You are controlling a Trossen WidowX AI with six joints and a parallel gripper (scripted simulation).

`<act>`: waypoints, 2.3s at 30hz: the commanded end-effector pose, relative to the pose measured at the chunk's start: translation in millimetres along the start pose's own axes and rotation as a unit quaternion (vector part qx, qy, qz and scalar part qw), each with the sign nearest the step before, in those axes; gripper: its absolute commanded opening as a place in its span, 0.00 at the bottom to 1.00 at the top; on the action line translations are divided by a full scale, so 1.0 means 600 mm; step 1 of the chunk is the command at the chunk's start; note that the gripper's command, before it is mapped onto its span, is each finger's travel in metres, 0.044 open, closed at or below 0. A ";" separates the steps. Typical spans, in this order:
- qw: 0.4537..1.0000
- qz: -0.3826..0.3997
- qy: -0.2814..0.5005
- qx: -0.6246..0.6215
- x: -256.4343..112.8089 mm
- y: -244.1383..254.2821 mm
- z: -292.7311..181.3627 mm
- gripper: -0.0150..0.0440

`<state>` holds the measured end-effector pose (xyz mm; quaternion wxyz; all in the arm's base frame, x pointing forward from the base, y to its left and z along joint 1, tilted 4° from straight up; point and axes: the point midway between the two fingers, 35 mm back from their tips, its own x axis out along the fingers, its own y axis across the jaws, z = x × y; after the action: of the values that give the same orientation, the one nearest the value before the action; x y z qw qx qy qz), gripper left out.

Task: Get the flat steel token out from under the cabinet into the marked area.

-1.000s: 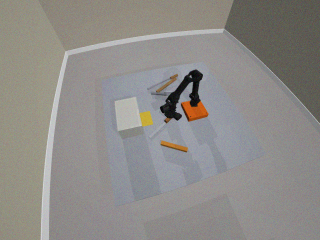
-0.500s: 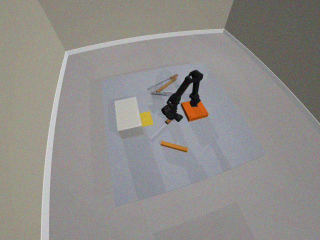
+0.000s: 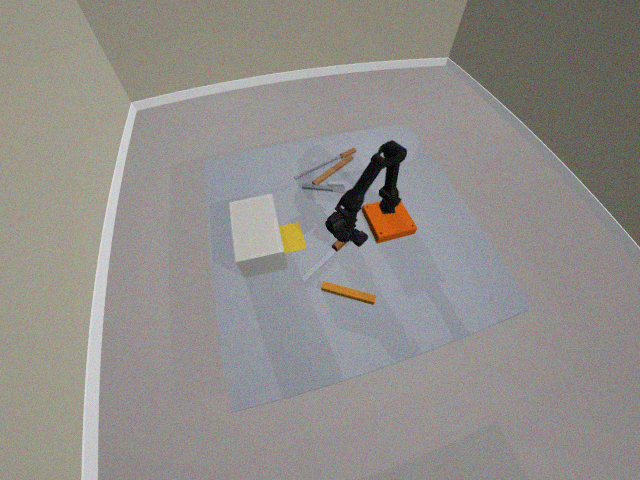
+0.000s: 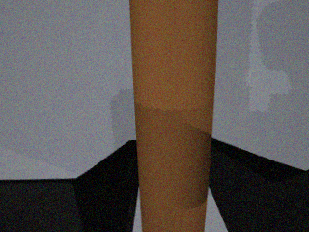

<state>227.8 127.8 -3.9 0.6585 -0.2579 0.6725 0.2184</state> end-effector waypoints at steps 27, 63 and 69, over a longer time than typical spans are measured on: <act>1.000 0.004 -0.002 -0.003 -0.002 0.054 0.017 0.25; 1.000 0.005 -0.003 0.018 -0.003 0.099 0.034 0.25; 0.999 0.005 -0.002 0.042 -0.003 0.098 0.034 0.25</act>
<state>204.7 185.3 -6.7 0.6642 -0.2383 0.6783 0.2049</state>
